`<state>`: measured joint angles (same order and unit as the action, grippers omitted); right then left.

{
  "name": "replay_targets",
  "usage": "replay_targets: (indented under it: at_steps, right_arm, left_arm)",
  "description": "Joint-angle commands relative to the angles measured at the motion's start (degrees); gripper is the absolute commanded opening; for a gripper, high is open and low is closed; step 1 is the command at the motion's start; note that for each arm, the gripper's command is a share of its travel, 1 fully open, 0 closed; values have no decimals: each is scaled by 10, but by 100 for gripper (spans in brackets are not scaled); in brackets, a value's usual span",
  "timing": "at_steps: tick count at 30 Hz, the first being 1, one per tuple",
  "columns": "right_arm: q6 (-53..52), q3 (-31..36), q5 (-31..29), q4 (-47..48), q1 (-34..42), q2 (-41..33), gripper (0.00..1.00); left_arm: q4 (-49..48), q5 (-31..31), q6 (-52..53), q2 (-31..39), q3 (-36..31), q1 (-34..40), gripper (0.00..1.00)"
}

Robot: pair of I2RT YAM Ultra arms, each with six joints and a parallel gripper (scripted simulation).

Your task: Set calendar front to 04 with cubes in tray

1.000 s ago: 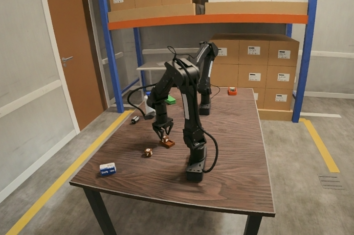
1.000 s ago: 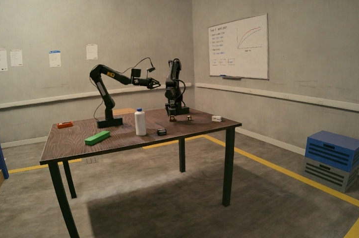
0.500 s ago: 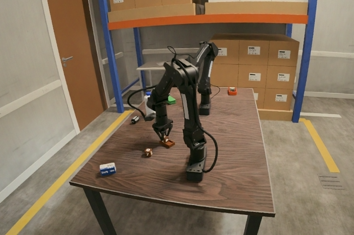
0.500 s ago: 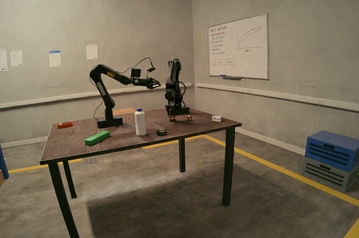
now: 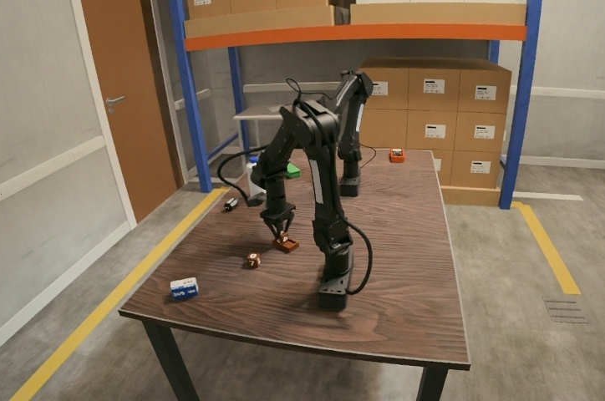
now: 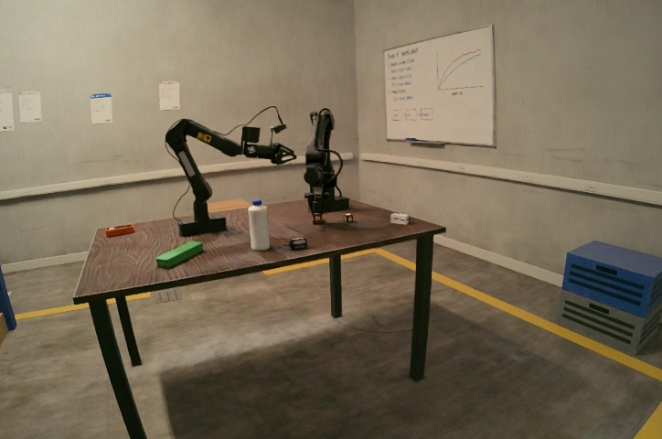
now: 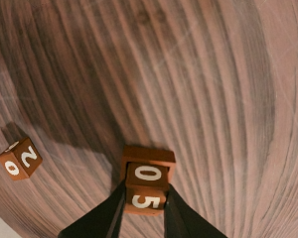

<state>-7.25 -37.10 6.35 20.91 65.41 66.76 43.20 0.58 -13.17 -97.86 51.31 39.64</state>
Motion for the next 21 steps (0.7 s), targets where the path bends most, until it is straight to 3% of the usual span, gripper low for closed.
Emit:
replay_targets:
  at_steps: [1,3,5,6,13,21]
  right_arm:
    - [2,-4,6,16,-1,-3,100]
    - [2,-4,6,16,-1,-3,100]
    - [2,-4,6,16,-1,-3,100]
    - [2,-4,6,16,-1,-3,100]
    - [2,-4,6,16,-1,-3,100]
    - [2,-4,6,16,-1,-3,100]
  left_arm:
    - [-11,-6,-6,4,-8,6,3]
    - [-11,-6,-4,4,-8,6,0]
    - [4,-6,-4,11,0,6,23]
    - [13,-6,-4,14,2,6,26]
    - [107,-5,-4,59,60,6,26]
    - [115,-5,8,34,90,1,26]
